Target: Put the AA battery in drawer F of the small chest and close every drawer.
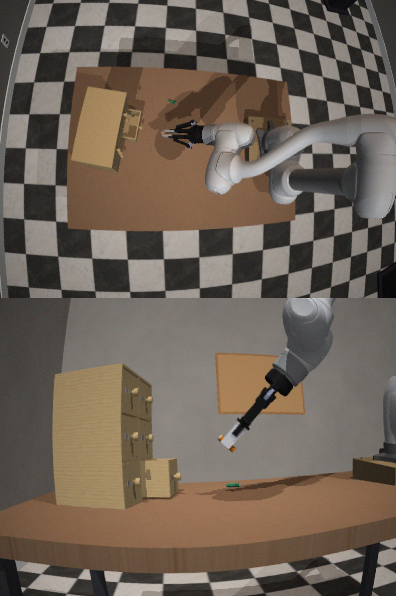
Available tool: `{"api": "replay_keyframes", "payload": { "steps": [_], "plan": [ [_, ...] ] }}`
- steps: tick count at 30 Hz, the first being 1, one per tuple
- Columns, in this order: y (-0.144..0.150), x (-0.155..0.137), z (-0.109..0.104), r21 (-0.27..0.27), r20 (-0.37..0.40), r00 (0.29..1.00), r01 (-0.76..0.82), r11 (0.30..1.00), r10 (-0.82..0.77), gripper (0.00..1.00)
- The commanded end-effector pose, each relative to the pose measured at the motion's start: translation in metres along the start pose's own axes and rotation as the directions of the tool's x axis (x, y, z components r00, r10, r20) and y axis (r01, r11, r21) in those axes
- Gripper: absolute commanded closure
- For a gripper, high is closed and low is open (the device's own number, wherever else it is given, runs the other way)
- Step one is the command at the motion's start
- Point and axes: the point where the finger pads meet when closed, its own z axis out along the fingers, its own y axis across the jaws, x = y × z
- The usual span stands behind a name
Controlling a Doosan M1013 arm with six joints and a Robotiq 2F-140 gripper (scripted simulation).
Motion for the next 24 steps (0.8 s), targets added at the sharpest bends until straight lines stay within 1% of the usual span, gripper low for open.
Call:
{"api": "replay_keyframes", "payload": {
  "steps": [1, 7, 13, 15, 17, 24],
  "plan": [
    [0.0011, -0.0008, 0.0004, 0.038, -0.037, 0.999, -0.001, 0.999, 0.003, 0.94],
    [0.0014, -0.0039, -0.0001, 0.038, -0.162, 0.987, -0.001, 0.999, 0.007, 0.94],
    [0.0014, -0.0063, -0.0004, 0.037, -0.257, 0.966, -0.001, 0.999, 0.011, 0.94],
    [0.0014, -0.0070, -0.0004, 0.037, -0.283, 0.959, -0.001, 0.999, 0.012, 0.94],
    [0.0014, -0.0070, -0.0004, 0.037, -0.283, 0.959, -0.001, 0.999, 0.012, 0.94],
    [0.0015, -0.0089, -0.0009, 0.037, -0.356, 0.934, -0.001, 0.999, 0.015, 0.94]
  ]
}}
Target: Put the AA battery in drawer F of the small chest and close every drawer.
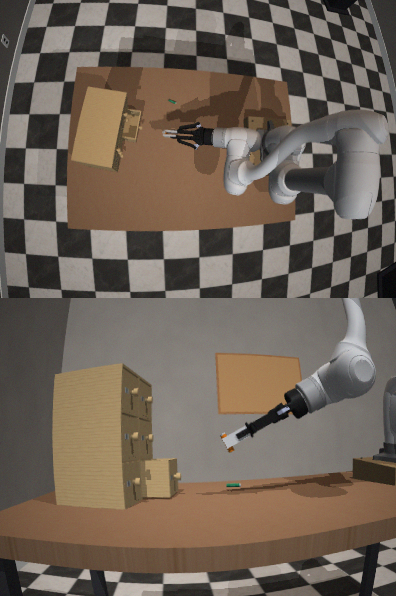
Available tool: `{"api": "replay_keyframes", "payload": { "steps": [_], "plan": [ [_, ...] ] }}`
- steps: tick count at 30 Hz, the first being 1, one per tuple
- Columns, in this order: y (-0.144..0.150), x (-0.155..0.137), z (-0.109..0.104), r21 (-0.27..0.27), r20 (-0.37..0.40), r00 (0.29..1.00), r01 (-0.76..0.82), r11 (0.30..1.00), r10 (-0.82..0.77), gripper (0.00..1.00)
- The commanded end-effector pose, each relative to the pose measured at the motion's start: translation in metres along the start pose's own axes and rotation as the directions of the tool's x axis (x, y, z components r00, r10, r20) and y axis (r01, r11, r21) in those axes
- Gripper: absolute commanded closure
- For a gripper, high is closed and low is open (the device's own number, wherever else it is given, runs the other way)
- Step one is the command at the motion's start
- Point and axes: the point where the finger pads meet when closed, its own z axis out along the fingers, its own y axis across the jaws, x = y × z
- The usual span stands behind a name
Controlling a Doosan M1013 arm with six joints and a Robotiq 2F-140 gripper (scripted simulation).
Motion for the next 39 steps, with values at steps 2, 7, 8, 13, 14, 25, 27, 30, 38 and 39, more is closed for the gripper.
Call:
{"api": "replay_keyframes", "payload": {
  "steps": [2, 7, 8, 13, 14, 25, 27, 30, 38, 39],
  "plan": [
    [0.0000, -0.0010, 0.0000, 0.000, -0.042, 0.999, 0.000, 1.000, 0.000, 0.94],
    [0.0001, -0.0017, -0.0006, 0.000, -0.076, 0.997, 0.000, 1.000, 0.000, 0.94],
    [0.0001, -0.0018, -0.0006, 0.000, -0.082, 0.997, 0.000, 1.000, 0.000, 0.94],
    [0.0000, -0.0022, -0.0006, 0.000, -0.096, 0.995, 0.000, 1.000, 0.000, 0.94],
    [0.0000, -0.0023, -0.0007, 0.000, -0.100, 0.995, 0.000, 1.000, 0.000, 0.94],
    [0.0001, -0.0027, -0.0012, 0.000, -0.122, 0.993, 0.000, 1.000, 0.000, 0.94],
    [0.0001, -0.0027, -0.0012, 0.000, -0.122, 0.993, 0.000, 1.000, 0.000, 0.94],
    [0.0001, -0.0027, -0.0012, 0.000, -0.123, 0.992, 0.000, 1.000, 0.000, 0.94],
    [0.0001, -0.0026, -0.0010, 0.000, -0.123, 0.992, 0.000, 1.000, 0.000, 0.94],
    [0.0001, -0.0026, -0.0008, 0.000, -0.123, 0.992, 0.000, 1.000, 0.000, 0.94]
  ]
}}
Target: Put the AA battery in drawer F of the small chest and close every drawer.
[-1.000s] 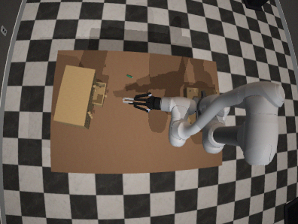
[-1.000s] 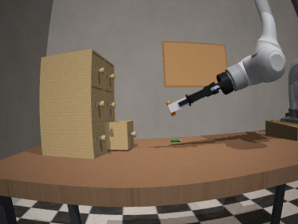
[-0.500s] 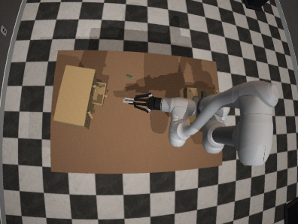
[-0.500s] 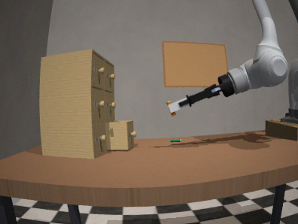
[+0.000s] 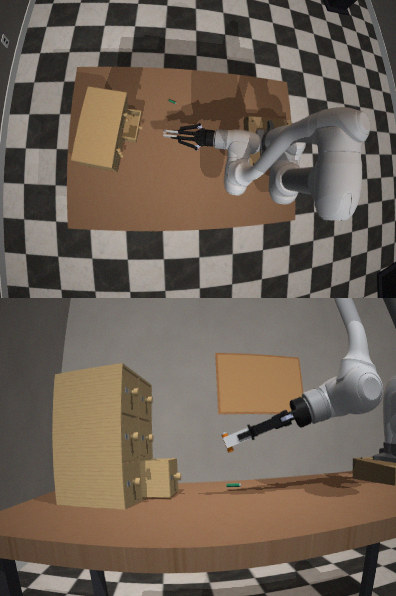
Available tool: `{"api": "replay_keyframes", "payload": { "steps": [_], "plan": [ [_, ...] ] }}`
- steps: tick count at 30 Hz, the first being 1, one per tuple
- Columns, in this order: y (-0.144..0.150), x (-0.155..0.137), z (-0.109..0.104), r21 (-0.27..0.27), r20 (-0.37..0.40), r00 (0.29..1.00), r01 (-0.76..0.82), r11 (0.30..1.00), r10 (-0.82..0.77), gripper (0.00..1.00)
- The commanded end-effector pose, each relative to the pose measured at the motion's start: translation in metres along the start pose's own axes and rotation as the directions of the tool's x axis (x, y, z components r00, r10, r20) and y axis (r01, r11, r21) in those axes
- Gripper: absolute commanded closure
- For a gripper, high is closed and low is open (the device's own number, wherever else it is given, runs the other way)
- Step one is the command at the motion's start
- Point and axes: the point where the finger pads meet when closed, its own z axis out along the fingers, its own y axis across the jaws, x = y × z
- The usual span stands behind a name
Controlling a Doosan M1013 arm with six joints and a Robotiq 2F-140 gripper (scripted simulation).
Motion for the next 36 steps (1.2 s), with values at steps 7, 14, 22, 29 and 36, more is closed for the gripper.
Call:
{"api": "replay_keyframes", "payload": {
  "steps": [7, 14, 22, 29, 36],
  "plan": [
    [0.000, 0.001, 0.003, 0.000, 0.000, 1.000, 0.000, 1.000, 0.000, 0.94],
    [0.000, 0.004, 0.012, 0.000, 0.000, 1.000, 0.000, 1.000, 0.000, 0.94],
    [0.000, 0.009, 0.025, 0.000, 0.000, 1.000, 0.000, 1.000, 0.000, 0.94],
    [0.000, 0.017, 0.047, 0.000, 0.000, 1.000, 0.000, 1.000, 0.000, 0.94],
    [0.000, 0.027, 0.073, 0.000, 0.000, 1.000, 0.000, 1.000, 0.000, 0.94]
  ]
}}
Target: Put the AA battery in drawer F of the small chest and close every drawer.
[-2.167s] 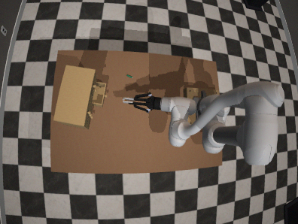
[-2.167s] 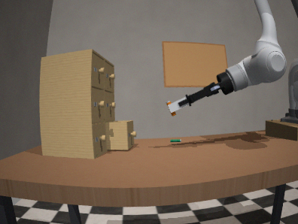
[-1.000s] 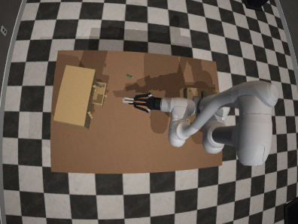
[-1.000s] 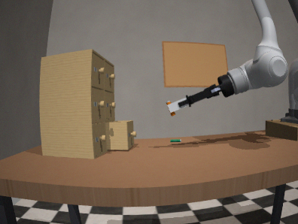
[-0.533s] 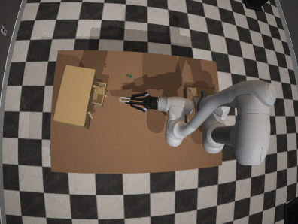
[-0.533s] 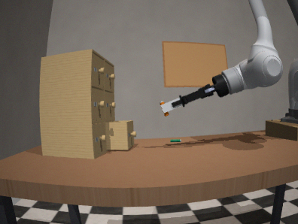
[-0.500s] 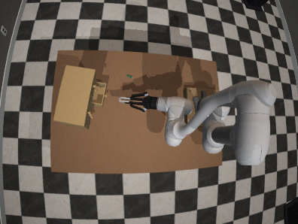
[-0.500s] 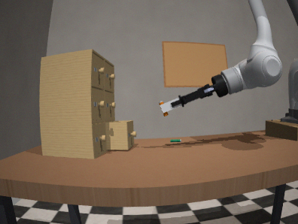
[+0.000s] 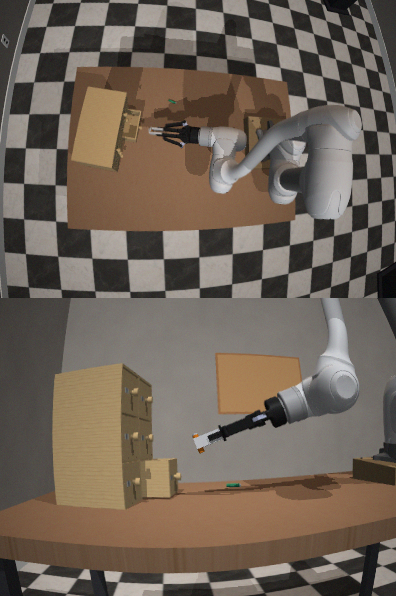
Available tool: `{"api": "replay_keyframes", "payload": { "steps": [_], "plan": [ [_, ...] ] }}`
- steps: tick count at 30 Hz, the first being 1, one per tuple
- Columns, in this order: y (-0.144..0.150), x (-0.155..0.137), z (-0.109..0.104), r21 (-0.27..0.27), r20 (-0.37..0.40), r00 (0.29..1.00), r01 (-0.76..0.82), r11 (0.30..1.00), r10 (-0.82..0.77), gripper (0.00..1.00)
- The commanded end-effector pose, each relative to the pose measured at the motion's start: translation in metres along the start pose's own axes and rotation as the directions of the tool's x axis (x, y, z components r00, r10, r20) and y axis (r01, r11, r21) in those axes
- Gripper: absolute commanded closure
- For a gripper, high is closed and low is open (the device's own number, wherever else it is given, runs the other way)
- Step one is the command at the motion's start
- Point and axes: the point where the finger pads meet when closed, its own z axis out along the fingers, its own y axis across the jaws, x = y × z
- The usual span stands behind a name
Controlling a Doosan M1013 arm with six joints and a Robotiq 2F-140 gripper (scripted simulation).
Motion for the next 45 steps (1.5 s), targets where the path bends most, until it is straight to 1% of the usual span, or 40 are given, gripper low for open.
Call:
{"api": "replay_keyframes", "payload": {
  "steps": [1, 3, 18, 20, 27, 33, 45],
  "plan": [
    [0.000, 0.004, 0.011, 0.000, 0.000, 1.000, 0.000, 1.000, 0.000, 0.94],
    [0.000, 0.004, 0.011, 0.000, 0.000, 1.000, 0.000, 1.000, 0.000, 0.94],
    [0.000, 0.024, 0.065, 0.000, 0.000, 1.000, 0.000, 1.000, 0.000, 0.94],
    [0.000, 0.024, 0.065, 0.000, 0.000, 1.000, 0.000, 1.000, 0.000, 0.94],
    [0.000, 0.030, 0.083, 0.000, 0.000, 1.000, 0.000, 1.000, 0.000, 0.94],
    [0.000, 0.034, 0.092, 0.000, 0.000, 1.000, 0.000, 1.000, 0.000, 0.94],
    [0.000, 0.035, 0.098, 0.000, 0.000, 1.000, 0.000, 1.000, 0.000, 0.94]
  ]
}}
